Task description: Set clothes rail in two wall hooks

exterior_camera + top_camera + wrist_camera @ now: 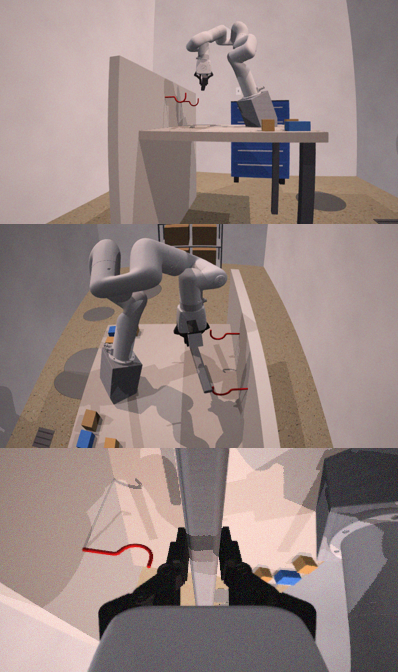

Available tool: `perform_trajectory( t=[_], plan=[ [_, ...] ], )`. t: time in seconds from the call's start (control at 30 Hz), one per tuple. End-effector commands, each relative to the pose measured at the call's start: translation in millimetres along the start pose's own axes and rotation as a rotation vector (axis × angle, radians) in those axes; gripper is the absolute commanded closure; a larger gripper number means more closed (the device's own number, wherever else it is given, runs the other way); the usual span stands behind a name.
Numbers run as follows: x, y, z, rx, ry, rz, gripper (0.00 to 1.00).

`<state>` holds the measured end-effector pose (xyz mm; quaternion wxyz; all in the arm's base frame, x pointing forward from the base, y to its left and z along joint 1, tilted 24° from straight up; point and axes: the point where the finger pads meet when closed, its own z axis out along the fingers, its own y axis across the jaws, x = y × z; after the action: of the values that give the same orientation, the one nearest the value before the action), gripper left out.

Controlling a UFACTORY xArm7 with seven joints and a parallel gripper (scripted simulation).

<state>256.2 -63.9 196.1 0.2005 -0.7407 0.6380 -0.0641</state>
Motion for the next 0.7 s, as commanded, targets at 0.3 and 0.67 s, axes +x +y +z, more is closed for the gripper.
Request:
perform_trajectory(
  t=[0.3,0.67],
  plan=[
    [0.2,-0.7,-0.7,0.002,0.001,0.061,1.0],
    [0.2,-0.7,-0.7,0.002,0.001,0.111,1.0]
  ],
)
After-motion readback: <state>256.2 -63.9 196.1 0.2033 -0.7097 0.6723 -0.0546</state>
